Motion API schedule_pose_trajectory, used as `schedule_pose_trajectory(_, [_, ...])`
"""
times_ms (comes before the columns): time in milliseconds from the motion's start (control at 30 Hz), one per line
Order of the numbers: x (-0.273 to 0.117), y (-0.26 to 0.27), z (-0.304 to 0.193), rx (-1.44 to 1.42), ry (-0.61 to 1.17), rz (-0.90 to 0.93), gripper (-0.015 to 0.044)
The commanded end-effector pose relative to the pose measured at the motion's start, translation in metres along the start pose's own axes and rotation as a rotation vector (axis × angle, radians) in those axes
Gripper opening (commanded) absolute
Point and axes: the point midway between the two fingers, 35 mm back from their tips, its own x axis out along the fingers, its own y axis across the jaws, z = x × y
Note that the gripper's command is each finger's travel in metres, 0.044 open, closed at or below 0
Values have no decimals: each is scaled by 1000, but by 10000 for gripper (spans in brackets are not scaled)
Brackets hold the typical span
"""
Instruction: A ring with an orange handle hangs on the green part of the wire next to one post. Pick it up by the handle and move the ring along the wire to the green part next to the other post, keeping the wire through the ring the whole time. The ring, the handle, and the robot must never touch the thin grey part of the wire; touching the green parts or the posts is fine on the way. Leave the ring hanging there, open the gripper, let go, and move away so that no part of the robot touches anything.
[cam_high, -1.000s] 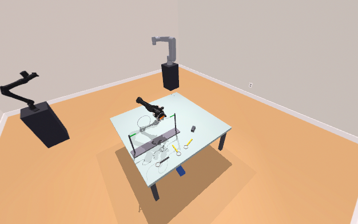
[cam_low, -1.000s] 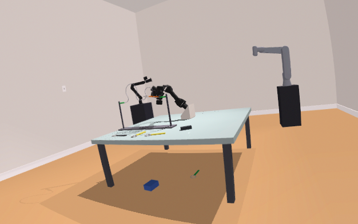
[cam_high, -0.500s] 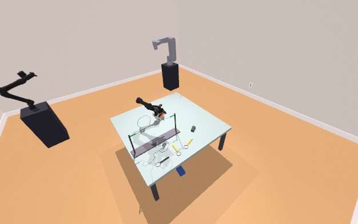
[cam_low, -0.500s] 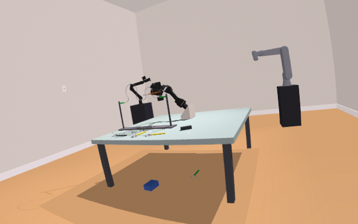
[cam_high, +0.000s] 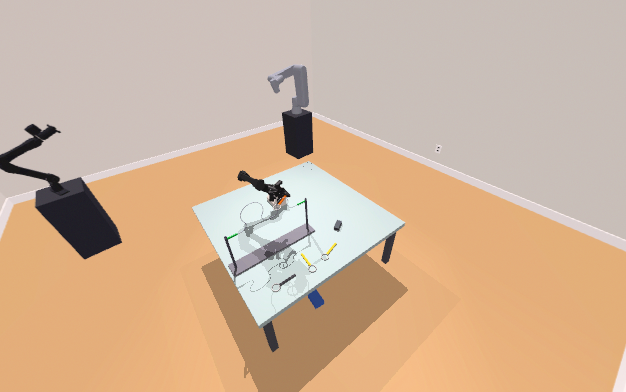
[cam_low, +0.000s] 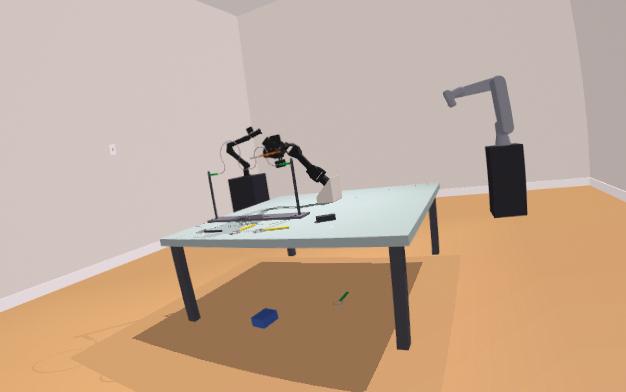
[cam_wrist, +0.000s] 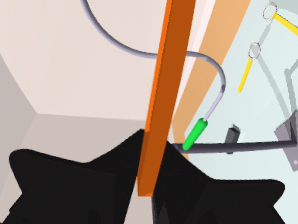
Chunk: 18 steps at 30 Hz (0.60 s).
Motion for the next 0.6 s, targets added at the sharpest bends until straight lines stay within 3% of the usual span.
schedule_pose_trajectory(0, [0,0,1,-40,-7,-20,-150])
schedule_pose_trajectory(567, [0,-20,5,-329,-43,-181,-150])
